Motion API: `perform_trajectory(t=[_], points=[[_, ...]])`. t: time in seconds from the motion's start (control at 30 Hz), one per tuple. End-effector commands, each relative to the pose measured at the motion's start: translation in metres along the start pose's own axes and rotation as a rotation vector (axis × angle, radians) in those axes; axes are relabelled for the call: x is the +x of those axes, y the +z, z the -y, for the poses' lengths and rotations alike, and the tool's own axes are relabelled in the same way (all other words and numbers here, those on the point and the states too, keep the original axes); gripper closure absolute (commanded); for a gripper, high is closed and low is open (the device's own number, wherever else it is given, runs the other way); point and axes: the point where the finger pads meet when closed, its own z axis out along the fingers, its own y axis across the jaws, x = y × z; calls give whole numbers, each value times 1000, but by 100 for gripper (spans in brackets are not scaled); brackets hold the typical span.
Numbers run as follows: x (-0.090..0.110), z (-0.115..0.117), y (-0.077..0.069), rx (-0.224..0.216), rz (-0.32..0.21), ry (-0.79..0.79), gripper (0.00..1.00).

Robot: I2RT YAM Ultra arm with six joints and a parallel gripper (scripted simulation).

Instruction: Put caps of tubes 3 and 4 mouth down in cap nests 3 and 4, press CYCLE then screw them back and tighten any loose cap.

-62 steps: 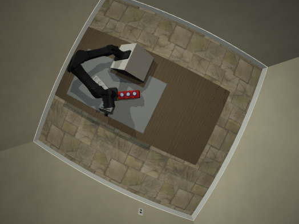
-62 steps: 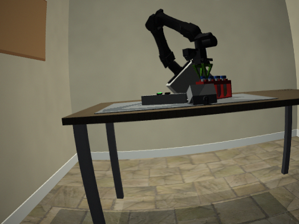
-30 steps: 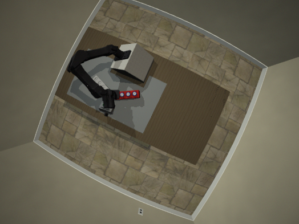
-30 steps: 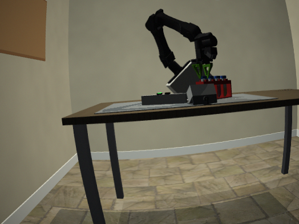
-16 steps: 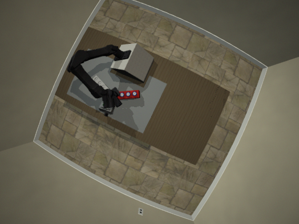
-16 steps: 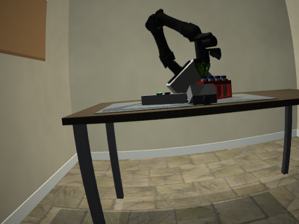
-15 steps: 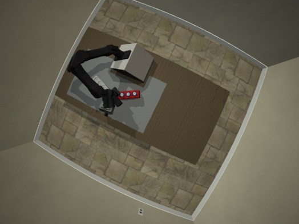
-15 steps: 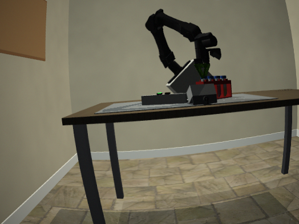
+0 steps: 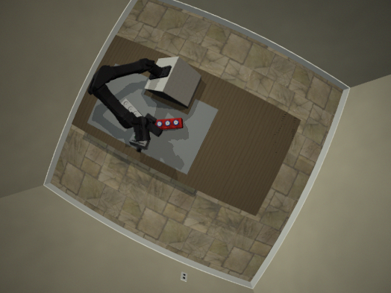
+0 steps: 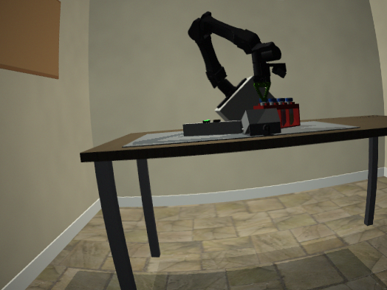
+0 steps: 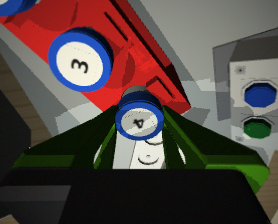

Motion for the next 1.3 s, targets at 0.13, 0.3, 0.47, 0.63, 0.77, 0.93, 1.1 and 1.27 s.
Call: perform_trajectory(t=[0.13,0.3,0.47,0.63,0.77,0.93,1.1,1.27], points=[[-1,2,-3,8,6,-11,100],[-1,2,-3,8,6,-11,100],[-1,2,-3,7,7,239,100],[-1,2,-2,7,8,489,100],[-1,2,-2,6,8,589,100],[-1,2,-2,5,9,839,100],[-1,2,-2,4,10,1089,100],[-1,2,-2,4,10,1239,100]])
